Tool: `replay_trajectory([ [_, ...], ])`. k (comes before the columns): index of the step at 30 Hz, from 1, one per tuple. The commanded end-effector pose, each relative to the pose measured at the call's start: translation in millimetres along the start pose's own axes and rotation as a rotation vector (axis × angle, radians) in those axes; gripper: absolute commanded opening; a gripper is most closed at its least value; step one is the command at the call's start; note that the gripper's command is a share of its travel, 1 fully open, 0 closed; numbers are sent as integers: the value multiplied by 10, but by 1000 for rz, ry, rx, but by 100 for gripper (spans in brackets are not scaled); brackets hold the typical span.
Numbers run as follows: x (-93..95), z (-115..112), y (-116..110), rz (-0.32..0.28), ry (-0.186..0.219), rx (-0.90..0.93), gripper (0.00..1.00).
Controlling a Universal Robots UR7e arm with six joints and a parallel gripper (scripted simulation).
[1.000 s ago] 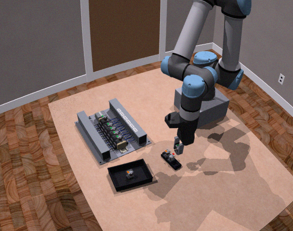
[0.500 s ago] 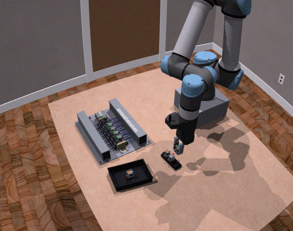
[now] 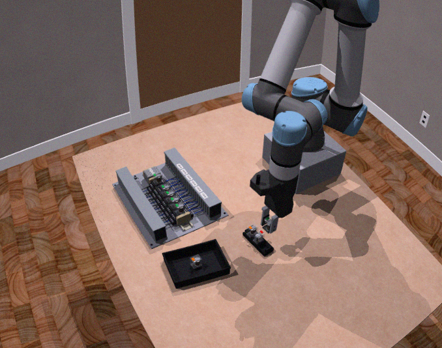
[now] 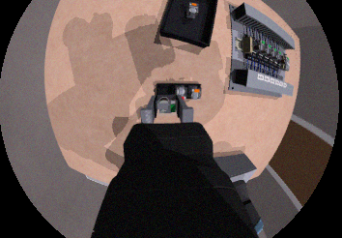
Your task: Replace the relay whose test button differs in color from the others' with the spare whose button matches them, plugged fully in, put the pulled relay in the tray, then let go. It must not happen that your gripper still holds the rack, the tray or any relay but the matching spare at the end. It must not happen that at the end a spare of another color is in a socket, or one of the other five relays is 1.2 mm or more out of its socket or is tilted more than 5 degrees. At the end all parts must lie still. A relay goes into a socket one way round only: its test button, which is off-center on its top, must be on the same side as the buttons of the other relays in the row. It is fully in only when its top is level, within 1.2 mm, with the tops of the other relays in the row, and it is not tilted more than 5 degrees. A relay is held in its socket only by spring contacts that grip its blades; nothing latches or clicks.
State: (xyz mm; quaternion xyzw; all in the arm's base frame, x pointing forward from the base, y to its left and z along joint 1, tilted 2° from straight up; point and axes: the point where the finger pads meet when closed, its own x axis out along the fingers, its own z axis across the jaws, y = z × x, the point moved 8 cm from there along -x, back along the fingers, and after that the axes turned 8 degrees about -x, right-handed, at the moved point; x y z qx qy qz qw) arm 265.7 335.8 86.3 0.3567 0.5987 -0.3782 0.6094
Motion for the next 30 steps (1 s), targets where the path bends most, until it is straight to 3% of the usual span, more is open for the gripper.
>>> replay_trajectory([
  [1,-4,1,3,1,1,-183,0],
  [13,-4,1,3,1,1,-183,0],
  [18,-4,1,3,2,1,-406,0],
  [30,-4,1,3,2,1,-406,0],
])
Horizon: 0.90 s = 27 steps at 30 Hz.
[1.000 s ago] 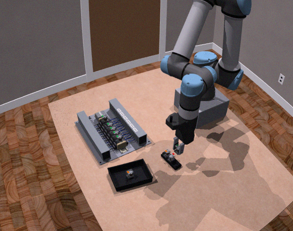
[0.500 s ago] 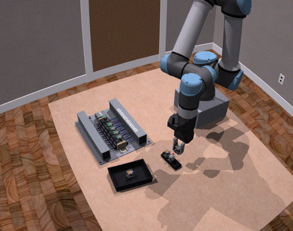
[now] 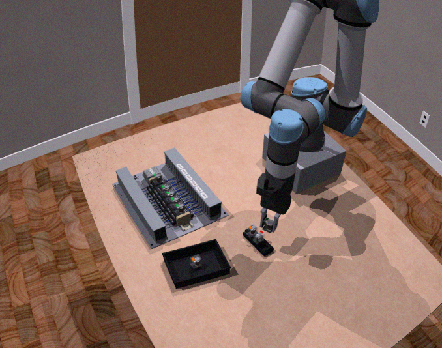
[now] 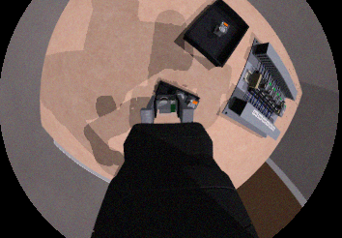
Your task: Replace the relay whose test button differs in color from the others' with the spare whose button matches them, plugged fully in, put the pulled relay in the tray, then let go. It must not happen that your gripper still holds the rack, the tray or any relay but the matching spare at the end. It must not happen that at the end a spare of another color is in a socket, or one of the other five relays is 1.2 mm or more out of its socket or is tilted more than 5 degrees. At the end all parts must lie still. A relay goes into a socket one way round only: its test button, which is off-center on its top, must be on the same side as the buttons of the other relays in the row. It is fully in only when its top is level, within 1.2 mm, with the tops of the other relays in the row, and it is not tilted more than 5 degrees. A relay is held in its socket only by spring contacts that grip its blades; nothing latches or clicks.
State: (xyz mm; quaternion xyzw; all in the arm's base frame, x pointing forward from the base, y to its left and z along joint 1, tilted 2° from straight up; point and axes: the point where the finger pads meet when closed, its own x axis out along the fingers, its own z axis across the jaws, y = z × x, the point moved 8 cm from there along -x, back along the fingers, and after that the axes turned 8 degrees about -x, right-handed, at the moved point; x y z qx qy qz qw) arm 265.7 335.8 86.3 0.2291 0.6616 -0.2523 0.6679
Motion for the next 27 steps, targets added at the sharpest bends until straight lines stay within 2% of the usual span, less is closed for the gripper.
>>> replay_trajectory([
  [1,-4,1,3,1,0,-46,0],
  [5,-4,2,3,2,1,-230,0],
  [17,-4,2,3,2,1,-230,0],
  [22,-4,2,3,2,1,-331,0],
  [27,-4,2,3,2,1,-331,0],
])
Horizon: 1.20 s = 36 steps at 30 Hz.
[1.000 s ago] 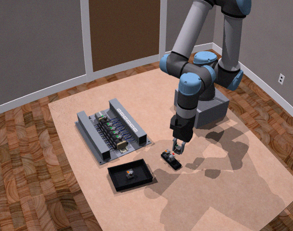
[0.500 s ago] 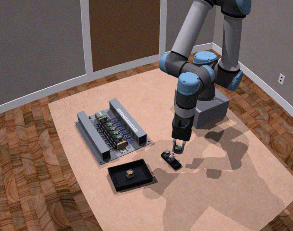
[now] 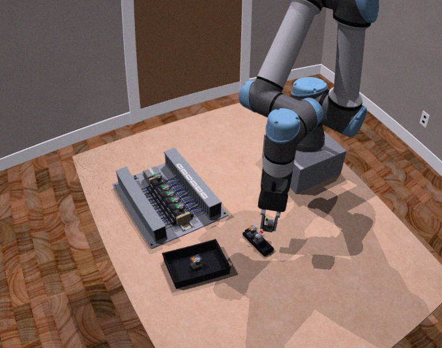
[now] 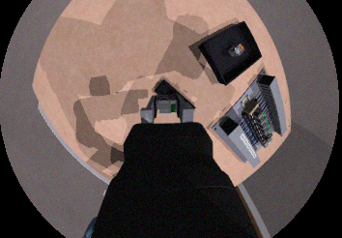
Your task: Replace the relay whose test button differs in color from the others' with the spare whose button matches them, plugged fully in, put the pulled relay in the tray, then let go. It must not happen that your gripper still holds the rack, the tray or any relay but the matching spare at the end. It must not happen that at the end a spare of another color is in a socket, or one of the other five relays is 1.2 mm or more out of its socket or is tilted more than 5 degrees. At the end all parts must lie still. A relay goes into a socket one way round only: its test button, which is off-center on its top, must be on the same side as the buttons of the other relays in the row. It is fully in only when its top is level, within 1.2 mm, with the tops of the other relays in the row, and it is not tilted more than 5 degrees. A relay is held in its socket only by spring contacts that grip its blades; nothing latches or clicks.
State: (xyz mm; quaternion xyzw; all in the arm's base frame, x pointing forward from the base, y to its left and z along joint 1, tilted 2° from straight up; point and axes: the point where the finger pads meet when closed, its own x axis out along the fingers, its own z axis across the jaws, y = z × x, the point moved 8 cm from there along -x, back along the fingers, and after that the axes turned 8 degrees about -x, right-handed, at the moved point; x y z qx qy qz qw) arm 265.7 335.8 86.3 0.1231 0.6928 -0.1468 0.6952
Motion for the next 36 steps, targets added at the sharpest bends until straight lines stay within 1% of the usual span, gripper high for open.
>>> replay_trajectory([
  [1,-4,3,2,2,0,-20,0],
  [7,-4,3,2,2,0,-20,0],
  [12,-4,2,2,2,0,-247,0],
  [24,-4,2,2,2,0,-247,0],
  [29,-4,2,2,1,-1,-469,0],
  [36,-4,2,2,1,-1,-469,0],
])
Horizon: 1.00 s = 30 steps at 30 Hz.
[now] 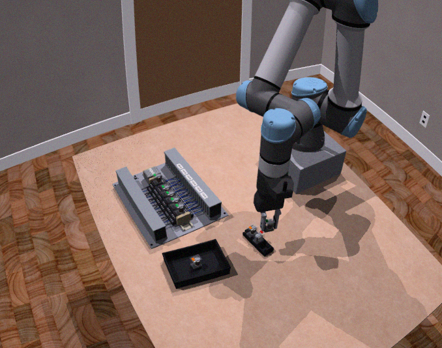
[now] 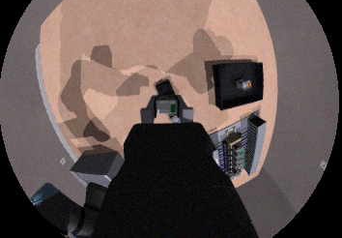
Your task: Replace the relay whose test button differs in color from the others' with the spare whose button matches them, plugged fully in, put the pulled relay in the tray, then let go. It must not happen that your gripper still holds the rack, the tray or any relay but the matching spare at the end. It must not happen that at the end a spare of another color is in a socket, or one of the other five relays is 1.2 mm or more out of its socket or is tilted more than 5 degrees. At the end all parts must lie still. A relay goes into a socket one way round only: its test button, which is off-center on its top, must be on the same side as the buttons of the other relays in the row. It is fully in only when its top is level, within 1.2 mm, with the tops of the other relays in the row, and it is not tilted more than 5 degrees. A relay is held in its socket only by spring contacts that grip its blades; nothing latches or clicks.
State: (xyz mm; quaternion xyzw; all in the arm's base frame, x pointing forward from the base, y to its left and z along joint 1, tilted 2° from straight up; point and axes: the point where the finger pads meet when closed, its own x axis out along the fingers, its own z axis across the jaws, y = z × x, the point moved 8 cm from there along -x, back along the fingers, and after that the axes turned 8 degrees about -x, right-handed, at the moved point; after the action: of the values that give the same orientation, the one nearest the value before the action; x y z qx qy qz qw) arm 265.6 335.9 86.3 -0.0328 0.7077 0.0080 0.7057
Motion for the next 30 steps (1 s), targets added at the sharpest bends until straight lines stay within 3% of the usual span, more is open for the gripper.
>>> replay_trajectory([
  [1,-4,4,0,3,0,-27,0],
  [5,-4,4,0,3,0,-27,0],
  [10,-4,4,0,3,0,-250,0],
  [22,-4,4,0,3,0,-250,0],
  [30,-4,4,0,3,0,-351,0],
])
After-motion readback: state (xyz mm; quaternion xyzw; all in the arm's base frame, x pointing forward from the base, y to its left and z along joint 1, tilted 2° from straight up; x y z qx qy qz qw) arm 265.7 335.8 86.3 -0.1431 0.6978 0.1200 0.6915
